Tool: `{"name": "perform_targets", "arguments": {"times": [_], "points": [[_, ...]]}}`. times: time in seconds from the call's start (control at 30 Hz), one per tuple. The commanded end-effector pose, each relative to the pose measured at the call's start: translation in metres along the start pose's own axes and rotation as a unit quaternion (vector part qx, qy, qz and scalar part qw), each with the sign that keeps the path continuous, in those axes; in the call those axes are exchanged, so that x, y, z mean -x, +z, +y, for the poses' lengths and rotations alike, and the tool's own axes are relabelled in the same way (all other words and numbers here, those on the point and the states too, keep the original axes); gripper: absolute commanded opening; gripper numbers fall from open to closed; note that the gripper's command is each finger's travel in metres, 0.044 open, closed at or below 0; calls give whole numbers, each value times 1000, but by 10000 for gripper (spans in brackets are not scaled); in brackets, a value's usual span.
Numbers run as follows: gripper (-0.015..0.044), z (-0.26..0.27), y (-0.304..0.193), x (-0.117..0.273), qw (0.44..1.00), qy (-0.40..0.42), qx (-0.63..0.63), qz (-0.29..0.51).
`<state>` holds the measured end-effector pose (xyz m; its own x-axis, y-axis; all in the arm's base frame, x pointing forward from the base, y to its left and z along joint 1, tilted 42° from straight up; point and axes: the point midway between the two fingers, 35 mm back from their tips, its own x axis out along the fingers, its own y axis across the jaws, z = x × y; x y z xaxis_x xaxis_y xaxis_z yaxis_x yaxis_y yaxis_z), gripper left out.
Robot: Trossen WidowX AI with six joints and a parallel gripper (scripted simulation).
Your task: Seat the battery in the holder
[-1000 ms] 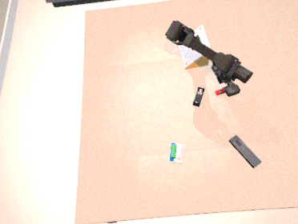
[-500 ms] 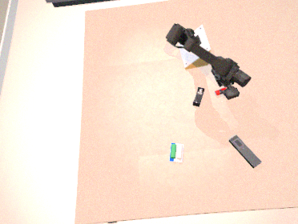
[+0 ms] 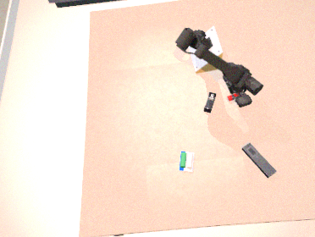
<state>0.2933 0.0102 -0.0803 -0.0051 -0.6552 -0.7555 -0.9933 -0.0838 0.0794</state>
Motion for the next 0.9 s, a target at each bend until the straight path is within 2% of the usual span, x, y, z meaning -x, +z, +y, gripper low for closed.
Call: {"name": "perform_targets", "arguments": {"times": [0.0,0.4,0.5,0.7,0.87], "points": [[170,4,0,-4,1000,6,5,5],[90,4,0,-4,1000,6,5,5],[86,4,0,-3,1000,6,5,5],[86,3,1,44,1000,5,5,3],[86,3,-1,47,1000,5,-14,3]]}}
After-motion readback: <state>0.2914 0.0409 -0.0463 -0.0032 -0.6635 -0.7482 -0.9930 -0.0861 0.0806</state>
